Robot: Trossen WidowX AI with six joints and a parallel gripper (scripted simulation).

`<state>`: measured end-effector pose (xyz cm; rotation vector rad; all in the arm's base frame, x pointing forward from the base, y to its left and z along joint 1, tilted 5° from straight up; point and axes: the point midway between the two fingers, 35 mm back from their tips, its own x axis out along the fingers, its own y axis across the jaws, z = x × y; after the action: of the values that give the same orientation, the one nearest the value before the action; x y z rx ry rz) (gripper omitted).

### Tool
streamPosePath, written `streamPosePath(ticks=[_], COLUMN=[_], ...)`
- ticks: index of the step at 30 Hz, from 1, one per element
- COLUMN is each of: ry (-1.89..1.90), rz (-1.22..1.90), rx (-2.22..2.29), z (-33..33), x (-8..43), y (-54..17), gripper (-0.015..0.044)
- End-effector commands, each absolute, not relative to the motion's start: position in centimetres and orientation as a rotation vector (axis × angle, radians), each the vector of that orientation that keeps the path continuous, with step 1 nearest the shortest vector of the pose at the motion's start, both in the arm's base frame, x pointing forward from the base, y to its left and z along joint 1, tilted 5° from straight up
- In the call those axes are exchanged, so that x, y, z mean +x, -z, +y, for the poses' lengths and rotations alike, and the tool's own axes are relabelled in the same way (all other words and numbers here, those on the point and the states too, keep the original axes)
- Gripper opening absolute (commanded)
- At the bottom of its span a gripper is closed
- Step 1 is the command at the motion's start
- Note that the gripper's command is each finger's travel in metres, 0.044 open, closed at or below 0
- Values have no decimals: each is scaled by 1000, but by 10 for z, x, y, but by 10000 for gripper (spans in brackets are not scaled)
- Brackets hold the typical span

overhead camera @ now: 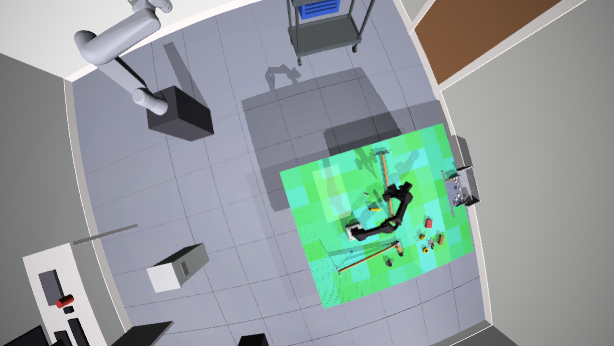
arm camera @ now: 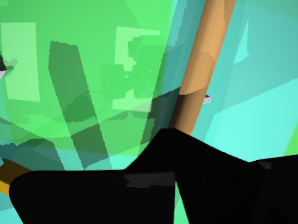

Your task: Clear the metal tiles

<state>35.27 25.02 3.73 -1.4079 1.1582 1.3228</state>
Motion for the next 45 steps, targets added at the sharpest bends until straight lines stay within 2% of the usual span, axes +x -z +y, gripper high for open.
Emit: streamPosePath(ticks=[1, 13, 24, 45], ry=[-1316, -1307, -1171, -1155], rz=[1153, 1159, 1245, 1253], rx=[-1403, -1395, -1261, -1246], z=[252, 252, 255, 258], x=[353, 347, 312, 318], y=[-56, -85, -133, -97], gripper=[0, 0, 0, 0])
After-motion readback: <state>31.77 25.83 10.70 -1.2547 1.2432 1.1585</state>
